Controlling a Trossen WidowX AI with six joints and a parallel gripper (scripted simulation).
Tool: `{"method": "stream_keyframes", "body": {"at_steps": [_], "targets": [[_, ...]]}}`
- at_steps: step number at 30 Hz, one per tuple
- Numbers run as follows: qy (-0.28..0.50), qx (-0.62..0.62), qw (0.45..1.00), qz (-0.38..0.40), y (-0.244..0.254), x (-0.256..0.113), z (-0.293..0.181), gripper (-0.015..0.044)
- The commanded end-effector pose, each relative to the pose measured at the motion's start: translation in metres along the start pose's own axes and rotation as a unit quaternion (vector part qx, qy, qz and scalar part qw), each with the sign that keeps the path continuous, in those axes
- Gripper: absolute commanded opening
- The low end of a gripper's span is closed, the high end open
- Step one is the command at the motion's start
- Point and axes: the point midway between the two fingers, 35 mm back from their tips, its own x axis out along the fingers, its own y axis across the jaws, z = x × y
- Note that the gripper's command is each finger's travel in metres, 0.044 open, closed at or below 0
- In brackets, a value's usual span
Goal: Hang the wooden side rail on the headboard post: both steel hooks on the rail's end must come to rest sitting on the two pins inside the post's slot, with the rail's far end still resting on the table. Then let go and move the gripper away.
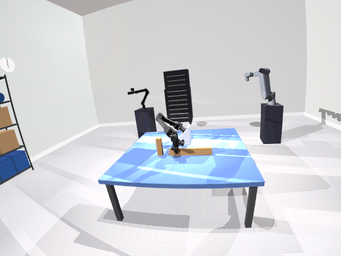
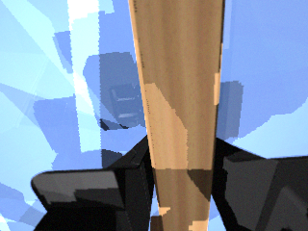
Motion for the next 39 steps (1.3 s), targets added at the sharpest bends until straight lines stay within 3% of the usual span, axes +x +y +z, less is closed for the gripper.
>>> {"method": "stream_keyframes", "body": {"at_steps": [1,39], "targets": [[0.001,-0.018,1.0,0.003,0.005,0.0,0.001,0.0],[0.0,-0.005,1.0,0.0,0.014,0.0,0.0,0.0]]}}
